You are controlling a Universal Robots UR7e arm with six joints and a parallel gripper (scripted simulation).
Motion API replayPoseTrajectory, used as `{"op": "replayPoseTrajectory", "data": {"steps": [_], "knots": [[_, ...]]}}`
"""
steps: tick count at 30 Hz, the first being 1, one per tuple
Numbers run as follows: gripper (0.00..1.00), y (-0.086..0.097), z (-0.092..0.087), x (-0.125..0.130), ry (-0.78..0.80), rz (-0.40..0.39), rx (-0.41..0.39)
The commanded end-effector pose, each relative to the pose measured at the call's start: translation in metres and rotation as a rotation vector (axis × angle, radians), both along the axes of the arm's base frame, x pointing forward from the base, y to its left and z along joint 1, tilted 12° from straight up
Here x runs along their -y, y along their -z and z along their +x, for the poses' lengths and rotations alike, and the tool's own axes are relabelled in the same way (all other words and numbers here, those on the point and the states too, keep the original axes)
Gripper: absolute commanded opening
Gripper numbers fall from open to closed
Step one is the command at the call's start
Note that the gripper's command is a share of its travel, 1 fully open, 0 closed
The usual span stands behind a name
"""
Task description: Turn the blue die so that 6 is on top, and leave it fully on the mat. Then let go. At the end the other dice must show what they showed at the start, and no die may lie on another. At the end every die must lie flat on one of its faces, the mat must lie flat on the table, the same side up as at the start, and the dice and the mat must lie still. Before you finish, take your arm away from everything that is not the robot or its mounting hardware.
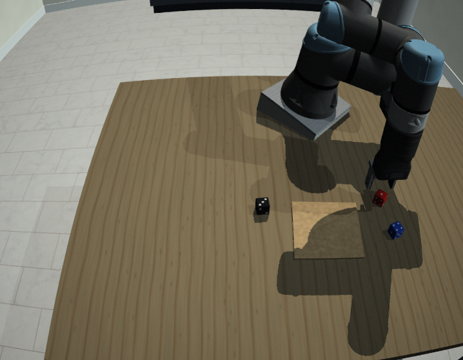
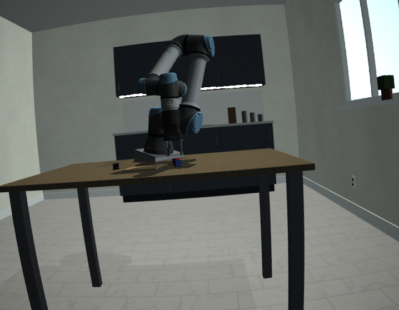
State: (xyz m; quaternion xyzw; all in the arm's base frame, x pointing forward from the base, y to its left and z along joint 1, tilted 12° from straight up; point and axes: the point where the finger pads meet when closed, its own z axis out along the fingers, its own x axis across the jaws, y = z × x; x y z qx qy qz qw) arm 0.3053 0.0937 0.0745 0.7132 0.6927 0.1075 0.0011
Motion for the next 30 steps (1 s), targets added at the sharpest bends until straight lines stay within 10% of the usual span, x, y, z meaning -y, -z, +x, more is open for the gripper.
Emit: {"op": "replayPoseTrajectory", "data": {"steps": [1, 30], "knots": [[1.0, 0.0, 0.0, 0.0, 0.0, 0.0, 0.001], [1.0, -0.002, 0.012, -0.001, 0.0, 0.0, 0.001]]}}
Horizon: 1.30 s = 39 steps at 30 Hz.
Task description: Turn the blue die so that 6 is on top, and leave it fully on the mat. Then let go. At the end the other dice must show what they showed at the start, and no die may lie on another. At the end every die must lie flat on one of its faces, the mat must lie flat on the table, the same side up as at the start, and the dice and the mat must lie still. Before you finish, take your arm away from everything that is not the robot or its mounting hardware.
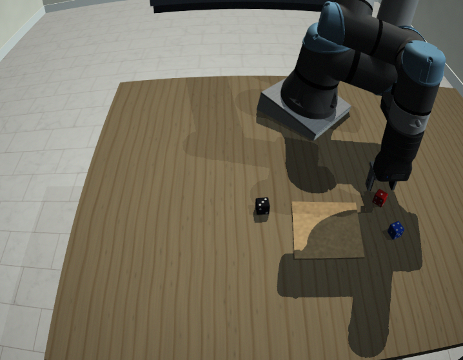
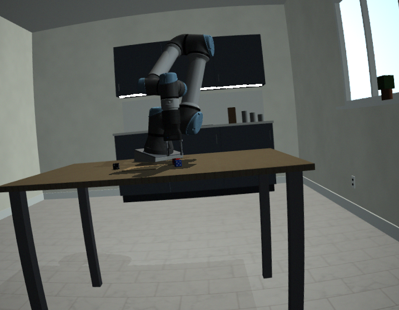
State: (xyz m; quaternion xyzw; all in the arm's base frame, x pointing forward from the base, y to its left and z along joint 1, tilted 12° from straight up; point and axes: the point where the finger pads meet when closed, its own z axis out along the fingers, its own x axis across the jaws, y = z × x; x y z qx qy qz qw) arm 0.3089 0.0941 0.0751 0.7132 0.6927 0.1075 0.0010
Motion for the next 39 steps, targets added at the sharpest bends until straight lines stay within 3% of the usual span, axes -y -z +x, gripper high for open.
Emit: {"op": "replayPoseTrajectory", "data": {"steps": [1, 4, 18, 25, 39], "knots": [[1.0, -0.002, 0.011, -0.001, 0.0, 0.0, 0.001], [1.0, -0.003, 0.015, -0.001, 0.0, 0.0, 0.001], [1.0, -0.014, 0.076, -0.008, 0.0, 0.0, 0.001], [1.0, -0.015, 0.085, -0.009, 0.0, 0.0, 0.001], [1.0, -0.015, 0.086, -0.009, 0.0, 0.0, 0.001]]}}
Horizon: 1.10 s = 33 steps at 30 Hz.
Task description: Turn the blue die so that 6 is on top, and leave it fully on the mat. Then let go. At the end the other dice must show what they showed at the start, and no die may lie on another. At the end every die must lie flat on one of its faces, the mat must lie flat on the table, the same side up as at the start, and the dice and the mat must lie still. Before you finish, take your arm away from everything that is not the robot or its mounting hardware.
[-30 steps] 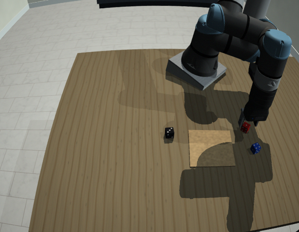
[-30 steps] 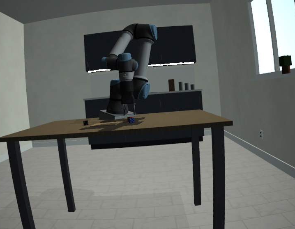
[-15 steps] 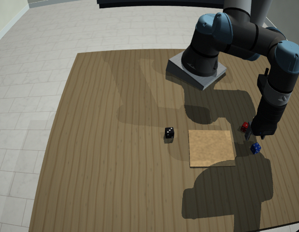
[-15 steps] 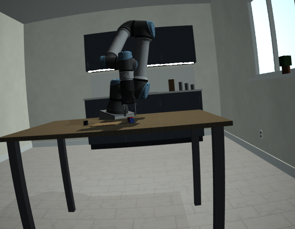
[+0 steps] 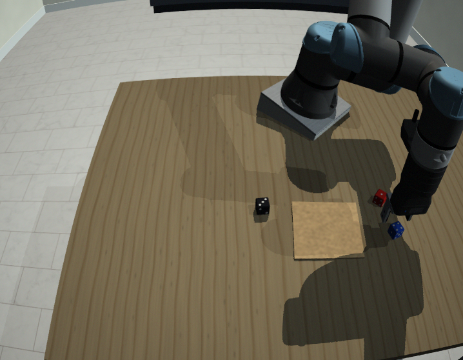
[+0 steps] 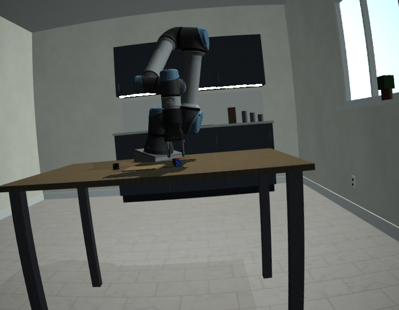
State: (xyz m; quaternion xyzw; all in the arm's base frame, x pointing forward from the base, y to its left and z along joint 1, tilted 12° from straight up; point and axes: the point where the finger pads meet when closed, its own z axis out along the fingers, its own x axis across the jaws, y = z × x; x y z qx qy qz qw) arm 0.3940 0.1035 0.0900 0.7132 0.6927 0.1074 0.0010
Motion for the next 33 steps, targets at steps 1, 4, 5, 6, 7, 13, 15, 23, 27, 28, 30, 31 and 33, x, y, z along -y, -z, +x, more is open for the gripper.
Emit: {"op": "replayPoseTrajectory", "data": {"steps": [1, 4, 5, 6, 7, 13, 15, 23, 27, 28, 30, 31, 33], "knots": [[1.0, -0.0004, 0.0005, 0.0001, 0.0, 0.0, 0.001], [1.0, -0.0004, 0.0005, 0.0001, 0.0, 0.0, 0.001], [1.0, -0.0004, 0.0005, 0.0001, 0.0, 0.0, 0.001], [1.0, -0.0004, 0.0005, 0.0001, 0.0, 0.0, 0.001], [1.0, -0.0004, 0.0005, 0.0001, 0.0, 0.0, 0.001], [1.0, -0.0004, 0.0005, 0.0001, 0.0, 0.0, 0.001], [1.0, -0.0004, 0.0005, 0.0001, 0.0, 0.0, 0.001], [1.0, -0.0004, 0.0005, 0.0001, 0.0, 0.0, 0.001], [1.0, -0.0005, 0.0005, 0.0001, 0.0, 0.0, 0.001], [1.0, -0.0007, 0.0004, 0.0001, 0.0, 0.0, 0.001], [1.0, -0.0021, 0.0002, 0.0003, 0.0, 0.0, 0.001], [1.0, -0.0021, 0.0002, 0.0003, 0.0, 0.0, 0.001], [1.0, -0.0036, 0.0, 0.0005, 0.0, 0.0, 0.001]]}}
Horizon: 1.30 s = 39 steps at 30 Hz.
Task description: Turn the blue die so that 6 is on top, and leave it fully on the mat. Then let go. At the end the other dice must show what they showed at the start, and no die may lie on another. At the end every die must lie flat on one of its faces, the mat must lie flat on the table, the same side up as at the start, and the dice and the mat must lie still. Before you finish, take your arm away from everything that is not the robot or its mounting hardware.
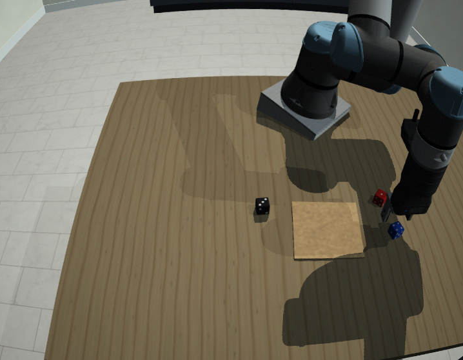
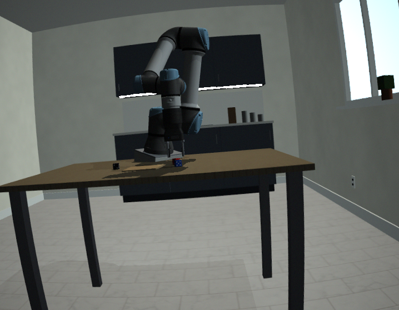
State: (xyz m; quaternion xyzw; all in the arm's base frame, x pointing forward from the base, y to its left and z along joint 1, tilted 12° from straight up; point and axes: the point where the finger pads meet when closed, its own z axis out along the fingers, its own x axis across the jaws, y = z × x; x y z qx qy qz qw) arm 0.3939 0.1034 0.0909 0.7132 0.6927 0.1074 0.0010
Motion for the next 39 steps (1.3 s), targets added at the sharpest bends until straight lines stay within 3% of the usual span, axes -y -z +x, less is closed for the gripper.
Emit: {"op": "replayPoseTrajectory", "data": {"steps": [1, 6, 14, 16, 22, 39], "knots": [[1.0, -0.005, 0.0, 0.001, 0.0, 0.0, 0.001], [1.0, -0.023, -0.003, 0.004, 0.0, 0.0, 0.001], [1.0, -0.071, -0.011, 0.011, 0.0, 0.0, 0.001], [1.0, -0.071, -0.011, 0.011, 0.0, 0.0, 0.001], [1.0, -0.097, -0.015, 0.015, 0.0, 0.0, 0.001], [1.0, -0.103, -0.014, 0.015, -0.039, -0.006, 0.007]]}}
